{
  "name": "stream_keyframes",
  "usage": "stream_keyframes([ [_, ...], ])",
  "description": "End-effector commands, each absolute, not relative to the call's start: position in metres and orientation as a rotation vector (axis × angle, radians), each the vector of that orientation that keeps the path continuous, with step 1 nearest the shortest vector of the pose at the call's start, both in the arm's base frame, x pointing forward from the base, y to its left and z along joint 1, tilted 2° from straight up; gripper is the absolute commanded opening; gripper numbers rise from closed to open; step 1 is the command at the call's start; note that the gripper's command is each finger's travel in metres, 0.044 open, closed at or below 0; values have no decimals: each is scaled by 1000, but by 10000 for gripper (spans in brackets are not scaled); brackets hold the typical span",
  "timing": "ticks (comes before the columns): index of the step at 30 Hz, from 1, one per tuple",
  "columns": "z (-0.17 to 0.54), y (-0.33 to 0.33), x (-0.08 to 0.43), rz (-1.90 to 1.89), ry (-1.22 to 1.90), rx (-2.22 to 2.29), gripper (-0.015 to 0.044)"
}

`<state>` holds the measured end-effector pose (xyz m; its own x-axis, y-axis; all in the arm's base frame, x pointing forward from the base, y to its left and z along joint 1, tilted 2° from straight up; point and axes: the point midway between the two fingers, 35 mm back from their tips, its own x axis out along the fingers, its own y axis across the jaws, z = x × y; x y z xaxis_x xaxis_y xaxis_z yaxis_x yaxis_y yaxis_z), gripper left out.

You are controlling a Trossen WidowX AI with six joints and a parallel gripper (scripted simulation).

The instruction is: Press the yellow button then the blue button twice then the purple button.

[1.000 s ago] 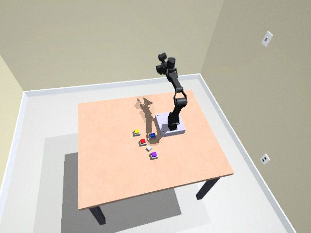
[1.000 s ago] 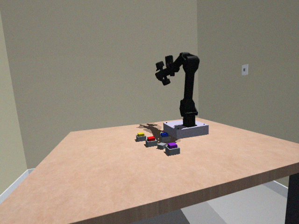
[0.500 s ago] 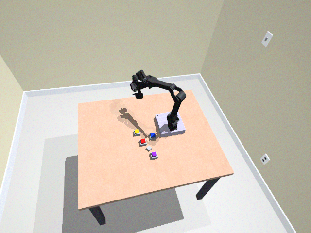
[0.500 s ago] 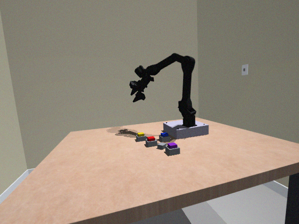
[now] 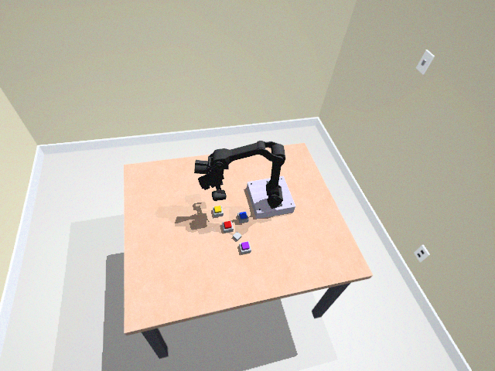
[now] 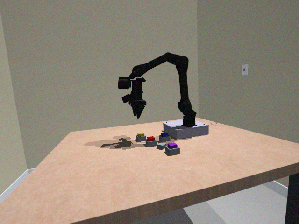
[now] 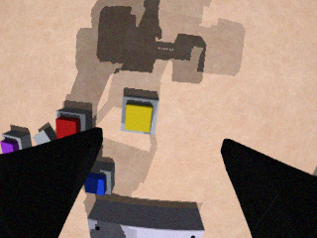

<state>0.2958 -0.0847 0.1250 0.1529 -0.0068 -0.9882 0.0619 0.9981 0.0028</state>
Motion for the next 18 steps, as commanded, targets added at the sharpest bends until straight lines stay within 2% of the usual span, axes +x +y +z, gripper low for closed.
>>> stream_keyframes([
  [1,122,-57,288,-65,1508,76,400],
  [5,122,-57,288,-65,1508,76,400],
  [11,63,-57,291,-65,1508,76,242],
  [18,60,-57,291,-65,1508,76,59],
])
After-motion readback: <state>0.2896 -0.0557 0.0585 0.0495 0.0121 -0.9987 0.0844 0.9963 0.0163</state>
